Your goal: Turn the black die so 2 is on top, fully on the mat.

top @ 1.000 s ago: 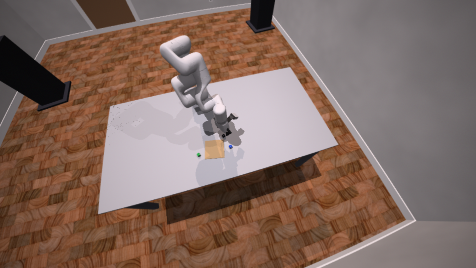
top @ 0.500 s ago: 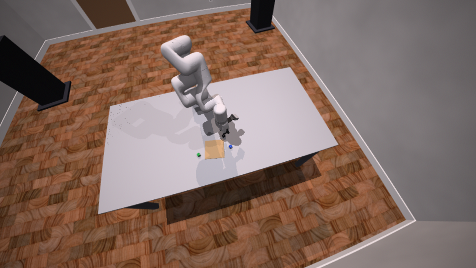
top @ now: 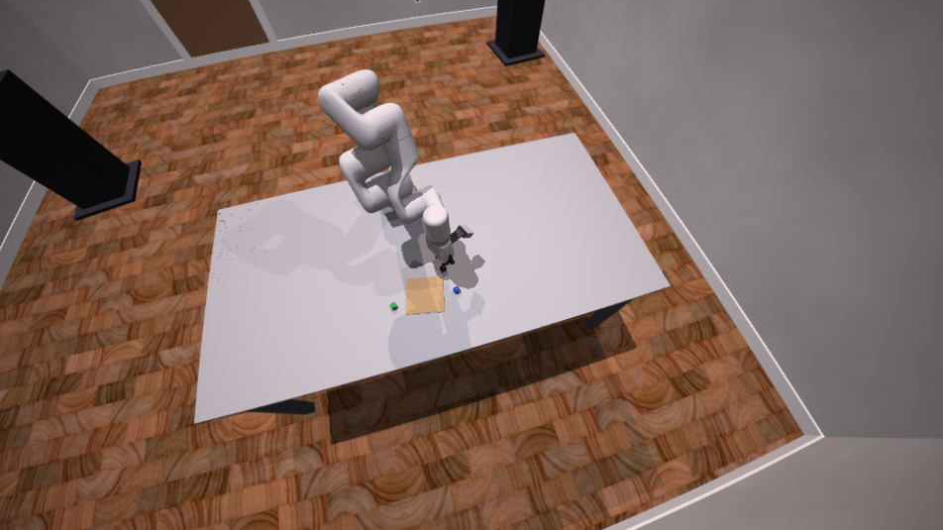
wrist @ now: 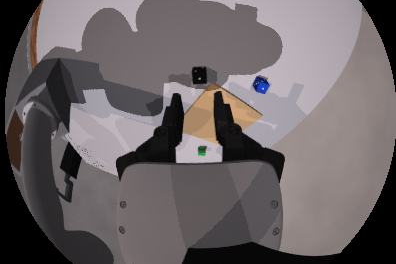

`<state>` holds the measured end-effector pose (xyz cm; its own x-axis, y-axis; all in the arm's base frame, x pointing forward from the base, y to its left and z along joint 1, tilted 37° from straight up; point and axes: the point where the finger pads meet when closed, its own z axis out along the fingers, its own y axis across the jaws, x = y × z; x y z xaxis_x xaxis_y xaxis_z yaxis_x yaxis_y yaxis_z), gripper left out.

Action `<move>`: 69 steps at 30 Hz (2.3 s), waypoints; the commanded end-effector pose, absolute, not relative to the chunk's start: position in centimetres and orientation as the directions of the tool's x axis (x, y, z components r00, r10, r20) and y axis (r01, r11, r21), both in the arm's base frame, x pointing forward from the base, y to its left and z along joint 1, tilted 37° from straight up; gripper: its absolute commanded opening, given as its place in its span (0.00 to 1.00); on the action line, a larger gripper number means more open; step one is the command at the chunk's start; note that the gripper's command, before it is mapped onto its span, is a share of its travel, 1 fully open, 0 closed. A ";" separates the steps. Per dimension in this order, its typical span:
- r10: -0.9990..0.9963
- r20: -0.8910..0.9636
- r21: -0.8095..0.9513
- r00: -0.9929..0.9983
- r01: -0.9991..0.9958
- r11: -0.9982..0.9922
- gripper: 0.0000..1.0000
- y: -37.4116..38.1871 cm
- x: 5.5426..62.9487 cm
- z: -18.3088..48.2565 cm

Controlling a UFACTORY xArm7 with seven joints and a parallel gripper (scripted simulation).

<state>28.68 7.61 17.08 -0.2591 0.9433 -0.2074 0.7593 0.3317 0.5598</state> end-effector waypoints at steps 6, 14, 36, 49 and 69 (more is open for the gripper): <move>0.943 -0.207 0.562 -0.260 0.758 0.332 0.36 7.7 28.7 17.2; 0.943 -0.207 0.562 -0.260 0.758 0.332 0.36 7.7 28.7 17.2; 0.943 -0.207 0.562 -0.259 0.758 0.332 0.36 7.7 29.8 15.8; 0.943 -0.207 0.562 -0.259 0.758 0.332 0.36 7.7 30.9 14.3; 0.943 -0.207 0.562 -0.259 0.758 0.332 0.36 7.7 31.9 13.0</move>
